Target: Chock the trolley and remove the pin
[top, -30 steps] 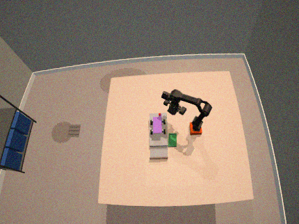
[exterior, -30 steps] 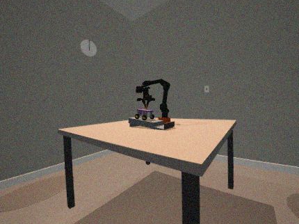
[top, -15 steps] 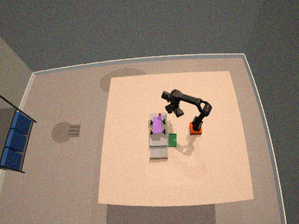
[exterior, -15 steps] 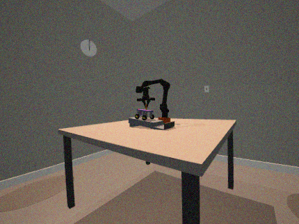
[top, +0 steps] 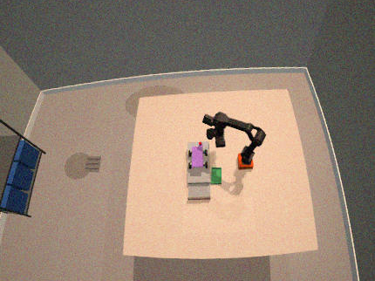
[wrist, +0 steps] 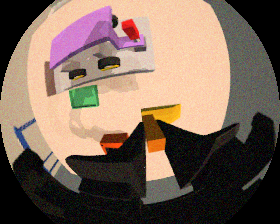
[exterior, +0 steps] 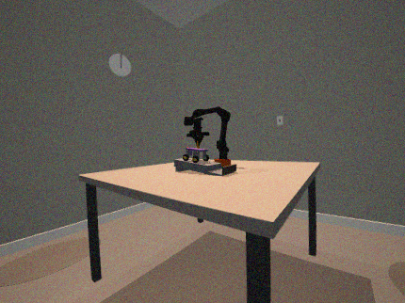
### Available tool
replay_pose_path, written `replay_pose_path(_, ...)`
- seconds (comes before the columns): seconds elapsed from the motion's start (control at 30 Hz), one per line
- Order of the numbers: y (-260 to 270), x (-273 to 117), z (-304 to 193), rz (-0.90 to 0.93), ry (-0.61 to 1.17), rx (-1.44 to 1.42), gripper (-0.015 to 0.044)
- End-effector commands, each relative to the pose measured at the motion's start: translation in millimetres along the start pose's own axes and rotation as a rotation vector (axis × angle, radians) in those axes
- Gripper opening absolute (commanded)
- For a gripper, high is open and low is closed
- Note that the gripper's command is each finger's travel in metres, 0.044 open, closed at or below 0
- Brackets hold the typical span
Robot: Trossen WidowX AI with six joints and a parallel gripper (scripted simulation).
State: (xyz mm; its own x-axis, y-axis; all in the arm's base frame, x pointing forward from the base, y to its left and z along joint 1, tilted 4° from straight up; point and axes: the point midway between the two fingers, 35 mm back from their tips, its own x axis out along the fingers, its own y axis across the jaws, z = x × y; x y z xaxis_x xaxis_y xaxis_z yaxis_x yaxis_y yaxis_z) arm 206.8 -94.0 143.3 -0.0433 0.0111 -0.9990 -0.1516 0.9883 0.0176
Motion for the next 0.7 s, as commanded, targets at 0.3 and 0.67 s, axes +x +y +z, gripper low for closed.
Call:
replay_pose_path(0.3,24,1,8,0.002,0.0,0.033,0.0)
replay_pose_path(0.67,60,3,20,0.006,-0.001,0.033,0.0)
